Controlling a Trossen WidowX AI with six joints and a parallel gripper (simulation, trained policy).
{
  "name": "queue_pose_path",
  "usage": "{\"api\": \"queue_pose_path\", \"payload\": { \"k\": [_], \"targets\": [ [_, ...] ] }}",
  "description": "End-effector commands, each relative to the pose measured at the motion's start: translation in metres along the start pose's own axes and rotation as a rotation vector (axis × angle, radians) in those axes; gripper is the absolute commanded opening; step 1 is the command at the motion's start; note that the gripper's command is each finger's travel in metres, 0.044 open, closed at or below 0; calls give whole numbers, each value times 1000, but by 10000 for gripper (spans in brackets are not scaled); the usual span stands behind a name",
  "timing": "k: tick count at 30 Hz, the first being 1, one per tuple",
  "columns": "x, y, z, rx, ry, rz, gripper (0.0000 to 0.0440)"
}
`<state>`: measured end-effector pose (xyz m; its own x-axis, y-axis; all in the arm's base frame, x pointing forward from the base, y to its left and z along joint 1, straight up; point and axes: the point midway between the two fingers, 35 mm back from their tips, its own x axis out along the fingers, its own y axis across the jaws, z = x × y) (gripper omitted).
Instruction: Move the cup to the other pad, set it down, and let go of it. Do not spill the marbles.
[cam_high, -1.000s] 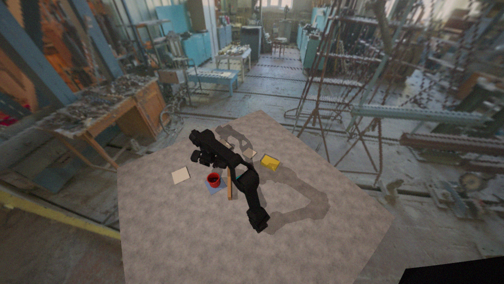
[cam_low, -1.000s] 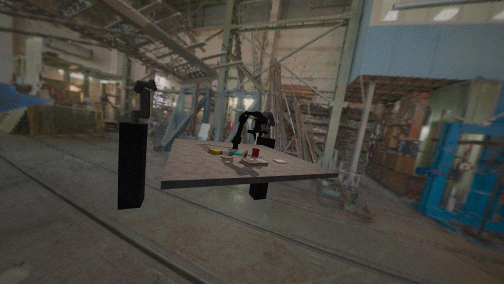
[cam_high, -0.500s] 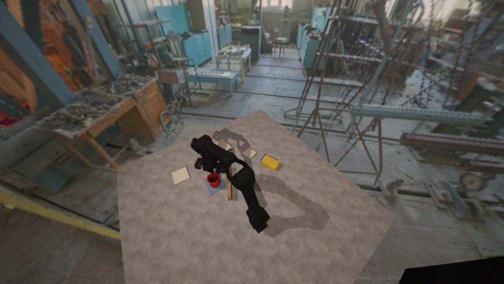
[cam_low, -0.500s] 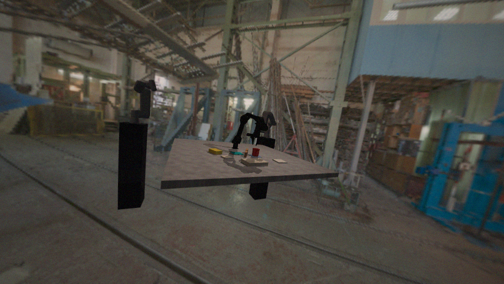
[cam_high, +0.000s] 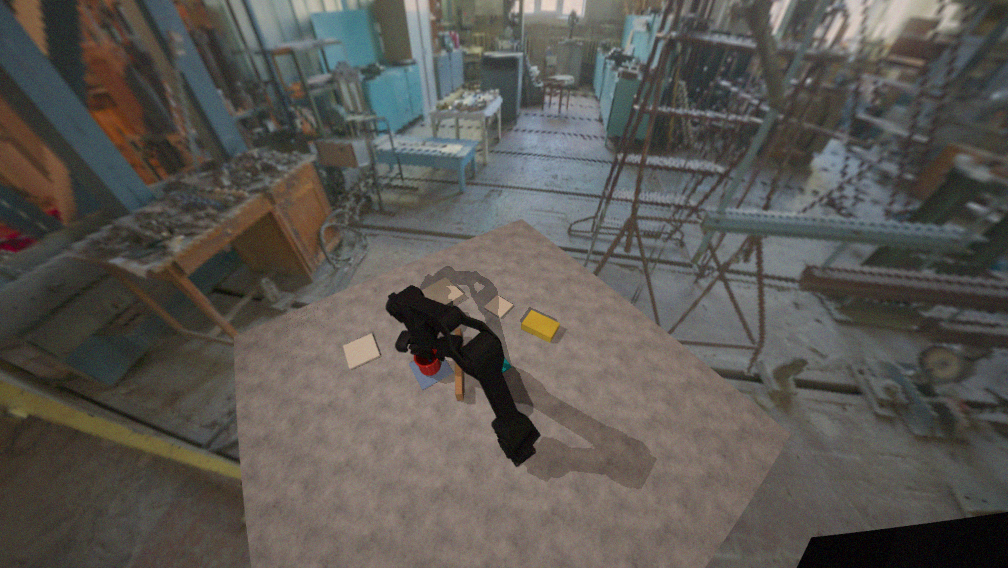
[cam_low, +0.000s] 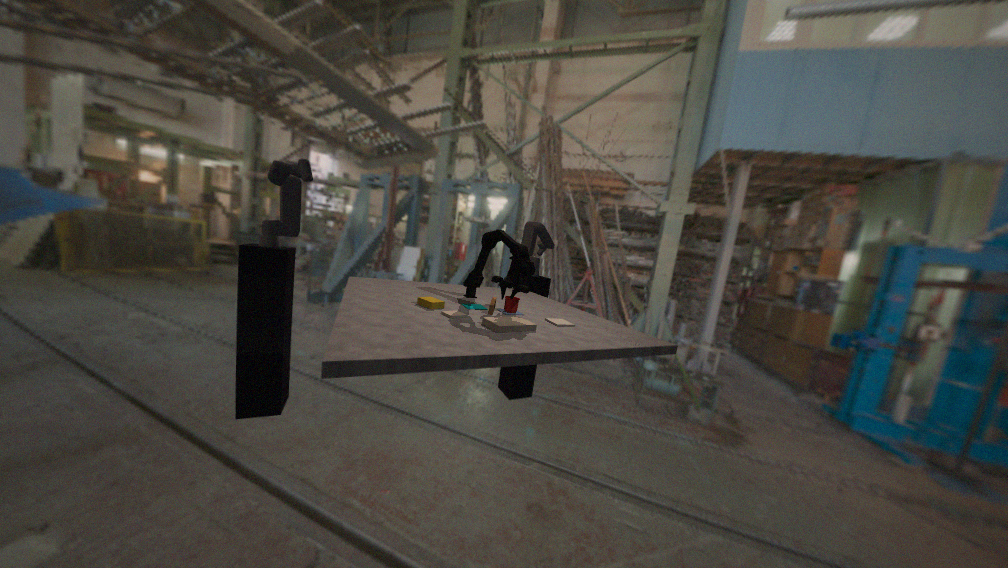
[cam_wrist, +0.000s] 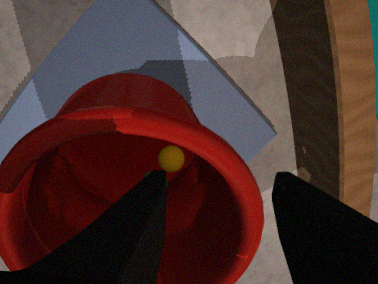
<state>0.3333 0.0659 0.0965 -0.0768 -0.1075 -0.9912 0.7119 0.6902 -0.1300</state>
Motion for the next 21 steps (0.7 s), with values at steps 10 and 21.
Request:
{"api": "queue_pose_path", "payload": {
  "k": [10,21],
  "targets": [
    [41,0,-5,-103,12,-28,39],
    [26,-6,-3,-102,3,-11,7]
  ]
}}
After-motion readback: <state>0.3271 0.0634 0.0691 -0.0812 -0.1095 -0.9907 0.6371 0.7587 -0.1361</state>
